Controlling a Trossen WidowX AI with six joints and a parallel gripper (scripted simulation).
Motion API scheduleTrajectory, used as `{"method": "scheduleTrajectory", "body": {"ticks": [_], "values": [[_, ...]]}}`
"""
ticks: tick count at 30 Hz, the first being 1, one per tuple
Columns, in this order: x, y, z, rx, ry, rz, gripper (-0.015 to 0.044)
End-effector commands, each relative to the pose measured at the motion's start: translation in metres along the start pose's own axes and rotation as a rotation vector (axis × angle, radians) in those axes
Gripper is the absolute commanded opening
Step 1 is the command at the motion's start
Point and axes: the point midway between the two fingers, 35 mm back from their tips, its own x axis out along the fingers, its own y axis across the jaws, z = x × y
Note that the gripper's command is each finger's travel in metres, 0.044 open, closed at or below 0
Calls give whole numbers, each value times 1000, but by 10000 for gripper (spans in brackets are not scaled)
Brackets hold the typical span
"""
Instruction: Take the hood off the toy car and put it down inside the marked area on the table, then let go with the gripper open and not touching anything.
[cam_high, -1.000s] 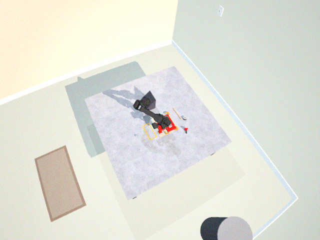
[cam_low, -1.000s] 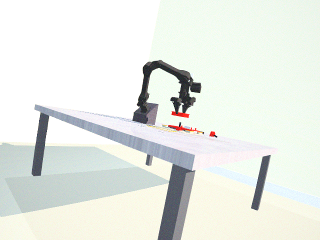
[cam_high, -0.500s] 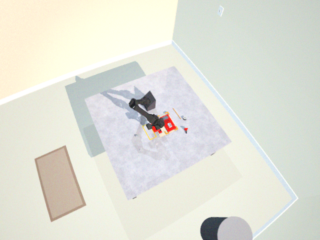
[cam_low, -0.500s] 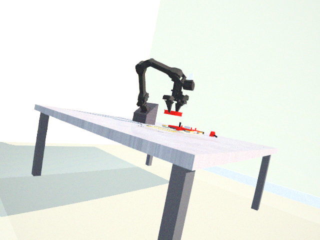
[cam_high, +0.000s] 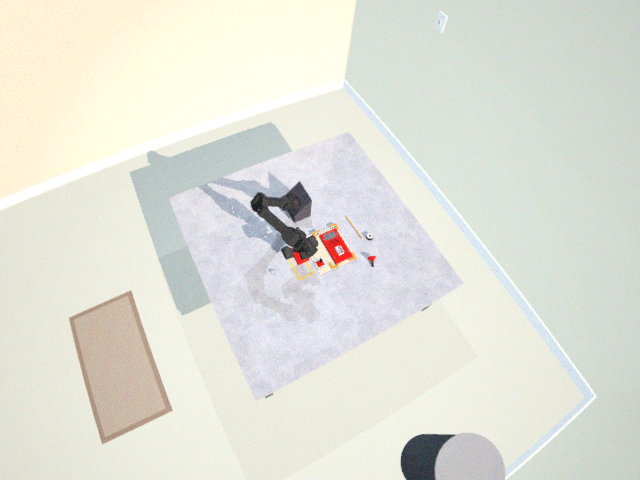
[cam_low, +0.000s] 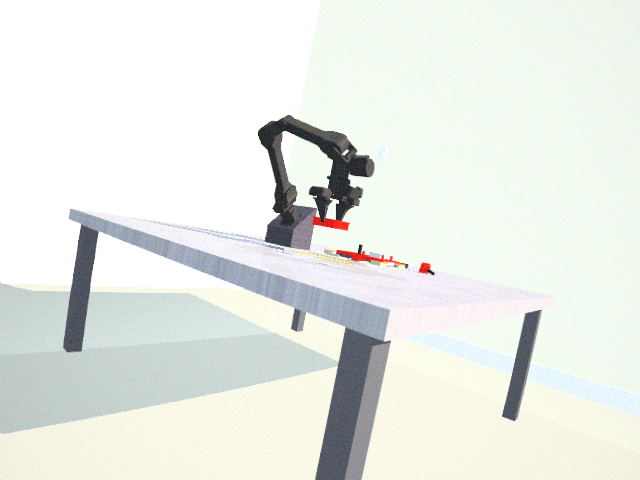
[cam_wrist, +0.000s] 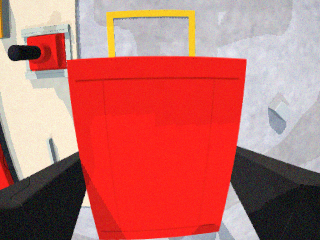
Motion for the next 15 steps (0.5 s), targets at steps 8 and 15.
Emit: {"method": "scheduleTrajectory", "body": {"ticks": [8,15], "values": [[3,-4,-2,-6,-4,-4,0],[8,-3,-2,-6,-4,-3,0]]}}
